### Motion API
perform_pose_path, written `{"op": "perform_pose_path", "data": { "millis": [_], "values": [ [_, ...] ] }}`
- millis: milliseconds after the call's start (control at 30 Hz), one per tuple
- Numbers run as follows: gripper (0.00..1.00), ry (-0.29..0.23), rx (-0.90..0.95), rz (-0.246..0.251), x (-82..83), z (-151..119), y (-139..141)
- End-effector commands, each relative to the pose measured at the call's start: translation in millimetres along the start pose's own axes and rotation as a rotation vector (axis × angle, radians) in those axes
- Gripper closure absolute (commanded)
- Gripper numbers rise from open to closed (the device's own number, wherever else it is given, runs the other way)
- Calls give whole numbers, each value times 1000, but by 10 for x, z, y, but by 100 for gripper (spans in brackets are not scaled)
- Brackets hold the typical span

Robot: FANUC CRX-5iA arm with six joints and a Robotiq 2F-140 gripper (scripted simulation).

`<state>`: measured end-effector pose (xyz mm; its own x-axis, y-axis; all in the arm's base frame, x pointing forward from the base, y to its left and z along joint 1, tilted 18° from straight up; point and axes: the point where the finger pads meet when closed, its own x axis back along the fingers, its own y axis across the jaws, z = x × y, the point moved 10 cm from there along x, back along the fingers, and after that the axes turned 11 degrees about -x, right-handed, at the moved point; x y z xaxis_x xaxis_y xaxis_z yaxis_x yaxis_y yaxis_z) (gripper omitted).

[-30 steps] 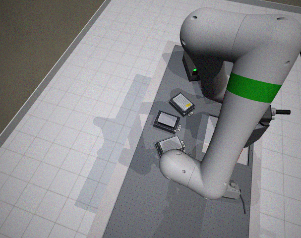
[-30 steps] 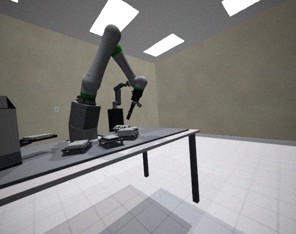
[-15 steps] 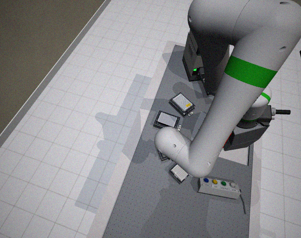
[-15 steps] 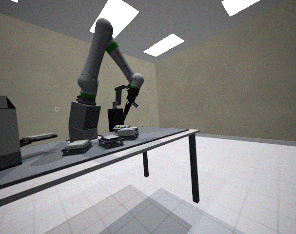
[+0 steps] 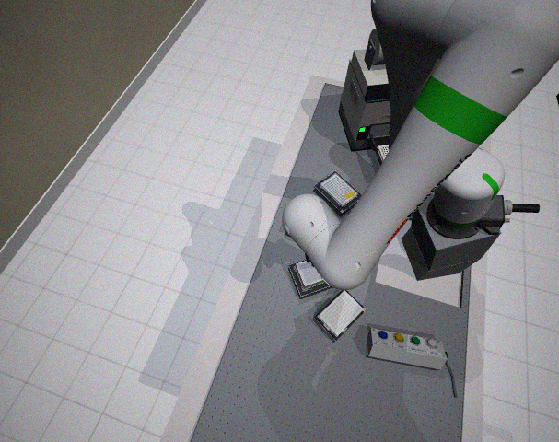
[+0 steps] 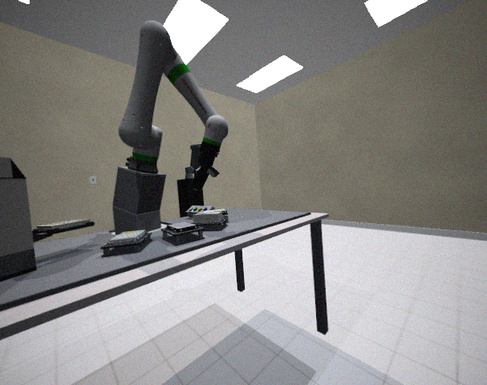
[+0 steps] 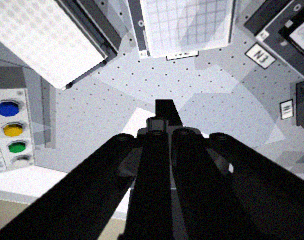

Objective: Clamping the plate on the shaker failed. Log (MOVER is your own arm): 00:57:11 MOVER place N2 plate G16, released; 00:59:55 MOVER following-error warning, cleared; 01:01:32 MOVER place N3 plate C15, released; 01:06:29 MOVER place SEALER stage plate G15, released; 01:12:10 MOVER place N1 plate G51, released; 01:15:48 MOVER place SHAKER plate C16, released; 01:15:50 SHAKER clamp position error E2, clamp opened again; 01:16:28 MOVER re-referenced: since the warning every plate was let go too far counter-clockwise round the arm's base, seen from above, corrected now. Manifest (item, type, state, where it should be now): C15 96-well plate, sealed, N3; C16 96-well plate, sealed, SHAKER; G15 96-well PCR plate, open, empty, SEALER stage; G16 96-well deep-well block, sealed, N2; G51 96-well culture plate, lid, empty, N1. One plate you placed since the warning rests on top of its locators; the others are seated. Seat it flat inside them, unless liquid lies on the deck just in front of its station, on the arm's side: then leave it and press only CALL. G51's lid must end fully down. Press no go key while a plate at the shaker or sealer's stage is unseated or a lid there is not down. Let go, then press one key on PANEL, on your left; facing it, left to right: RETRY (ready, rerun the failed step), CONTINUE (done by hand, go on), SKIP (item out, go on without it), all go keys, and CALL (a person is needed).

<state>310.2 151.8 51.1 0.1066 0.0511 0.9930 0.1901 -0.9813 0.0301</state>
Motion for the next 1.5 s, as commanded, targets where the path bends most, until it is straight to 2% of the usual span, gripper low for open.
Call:
{"op": "perform_pose_path", "data": {
  "millis": [0, 167, 233, 733, 800, 1100, 1367, 1467],
  "values": [
    [90, -10, -95, 49, -22, 16, 321],
    [90, -19, -186, 90, -49, 15, 612],
    [90, -19, -186, 90, -49, 15, 612],
    [90, -43, -450, 210, -142, -10, 1480],
    [90, -43, -450, 210, -142, -10, 1480],
    [90, -43, -450, 210, -186, -16, 1921],
    [90, -43, -450, 210, -186, -16, 1921],
    [90, -43, -450, 210, -322, 46, 1908]
  ]
}}
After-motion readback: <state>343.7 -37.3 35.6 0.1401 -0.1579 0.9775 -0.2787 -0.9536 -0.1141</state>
